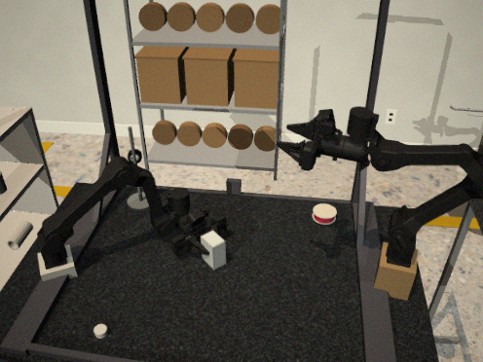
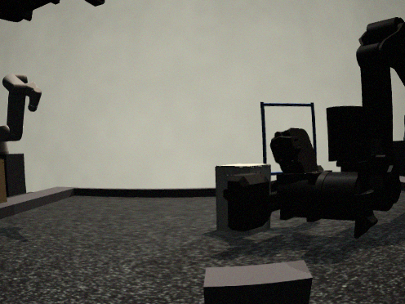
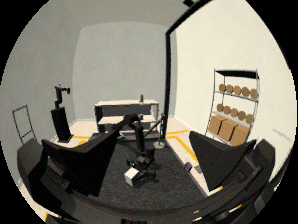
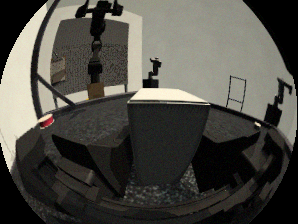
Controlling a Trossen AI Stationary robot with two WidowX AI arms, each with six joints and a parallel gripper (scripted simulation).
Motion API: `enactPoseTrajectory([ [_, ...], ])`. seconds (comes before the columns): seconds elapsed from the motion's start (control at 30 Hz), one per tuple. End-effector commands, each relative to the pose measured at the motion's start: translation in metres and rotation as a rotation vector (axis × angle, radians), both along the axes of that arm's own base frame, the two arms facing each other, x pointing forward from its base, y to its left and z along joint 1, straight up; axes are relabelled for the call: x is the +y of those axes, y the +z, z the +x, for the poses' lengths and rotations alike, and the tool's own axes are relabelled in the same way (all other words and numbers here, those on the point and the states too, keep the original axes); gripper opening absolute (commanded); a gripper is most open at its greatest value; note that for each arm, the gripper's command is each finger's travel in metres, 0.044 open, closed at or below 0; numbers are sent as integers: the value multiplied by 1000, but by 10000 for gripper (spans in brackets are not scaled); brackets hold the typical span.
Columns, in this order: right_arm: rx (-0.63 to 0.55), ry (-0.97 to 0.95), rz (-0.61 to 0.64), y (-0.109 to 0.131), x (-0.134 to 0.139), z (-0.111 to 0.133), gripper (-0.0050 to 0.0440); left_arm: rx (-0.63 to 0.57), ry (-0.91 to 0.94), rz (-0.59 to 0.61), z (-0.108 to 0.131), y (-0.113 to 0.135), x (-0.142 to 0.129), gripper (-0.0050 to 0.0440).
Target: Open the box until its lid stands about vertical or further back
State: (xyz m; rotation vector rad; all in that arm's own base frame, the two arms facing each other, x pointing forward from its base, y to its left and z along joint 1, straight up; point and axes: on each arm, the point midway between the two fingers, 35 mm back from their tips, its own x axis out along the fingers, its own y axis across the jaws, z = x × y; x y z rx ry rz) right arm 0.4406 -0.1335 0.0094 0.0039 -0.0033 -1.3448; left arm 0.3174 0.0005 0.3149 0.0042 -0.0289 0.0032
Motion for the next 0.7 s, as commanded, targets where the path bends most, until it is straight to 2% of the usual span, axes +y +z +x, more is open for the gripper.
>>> enactPoseTrajectory([
  [0.0,-28,2,0,11,0,4,224,-21,-3,-4,-2,8,-1,440],
  [0.33,-28,2,0,11,0,4,224,-21,-3,-4,-2,8,-1,440],
  [0.43,-28,2,0,11,0,4,224,-5,8,-49,5,5,1,368],
  [0.57,-28,2,0,11,0,4,224,60,69,-245,34,-11,9,272],
  [0.63,-28,2,0,11,0,4,224,60,69,-245,34,-11,9,272],
  [0.67,-28,2,0,11,0,4,224,79,93,-311,44,-17,11,248],
])
